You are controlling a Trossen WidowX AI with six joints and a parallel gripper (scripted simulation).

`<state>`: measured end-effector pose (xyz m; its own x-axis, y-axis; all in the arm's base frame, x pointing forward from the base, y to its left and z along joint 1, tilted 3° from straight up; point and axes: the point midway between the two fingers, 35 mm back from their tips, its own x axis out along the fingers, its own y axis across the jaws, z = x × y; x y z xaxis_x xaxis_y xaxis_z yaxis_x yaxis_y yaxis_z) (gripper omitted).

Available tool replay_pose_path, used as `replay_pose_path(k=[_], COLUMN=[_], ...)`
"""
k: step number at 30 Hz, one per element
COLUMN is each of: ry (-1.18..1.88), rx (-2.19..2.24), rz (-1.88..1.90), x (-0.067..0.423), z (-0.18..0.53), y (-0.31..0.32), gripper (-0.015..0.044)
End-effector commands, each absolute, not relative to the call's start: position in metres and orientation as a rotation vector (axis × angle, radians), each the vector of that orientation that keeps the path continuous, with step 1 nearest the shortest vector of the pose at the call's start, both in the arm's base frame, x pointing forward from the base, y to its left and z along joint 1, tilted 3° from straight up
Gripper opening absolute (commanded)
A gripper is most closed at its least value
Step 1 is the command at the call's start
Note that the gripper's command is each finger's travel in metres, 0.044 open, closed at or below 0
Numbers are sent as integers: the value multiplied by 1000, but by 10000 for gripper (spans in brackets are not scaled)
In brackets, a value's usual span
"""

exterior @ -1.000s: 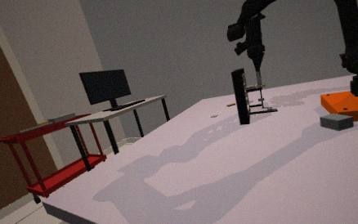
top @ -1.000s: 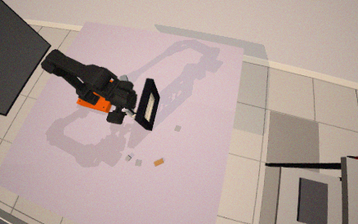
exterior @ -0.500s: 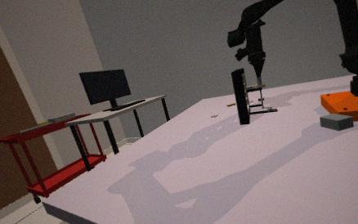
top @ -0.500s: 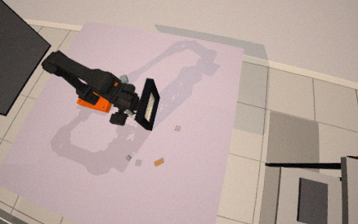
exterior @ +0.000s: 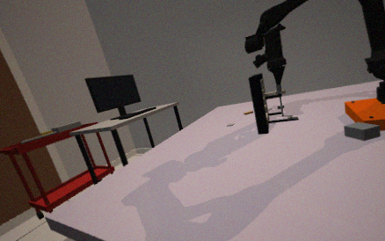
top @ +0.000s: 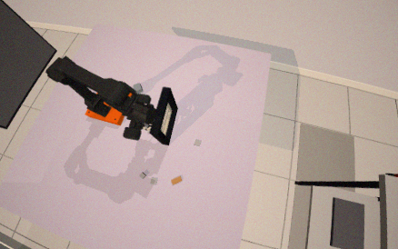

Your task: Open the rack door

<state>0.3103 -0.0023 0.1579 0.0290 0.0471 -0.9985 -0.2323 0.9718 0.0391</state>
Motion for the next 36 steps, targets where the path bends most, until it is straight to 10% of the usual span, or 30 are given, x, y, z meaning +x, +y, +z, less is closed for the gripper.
replay_pose_path(k=[1, 36], ry=[1526, 1462], rx=[-145, 692], rz=[214, -601], x=[311, 311], z=[158, 158], y=[-2, -2], gripper=[88, 26])
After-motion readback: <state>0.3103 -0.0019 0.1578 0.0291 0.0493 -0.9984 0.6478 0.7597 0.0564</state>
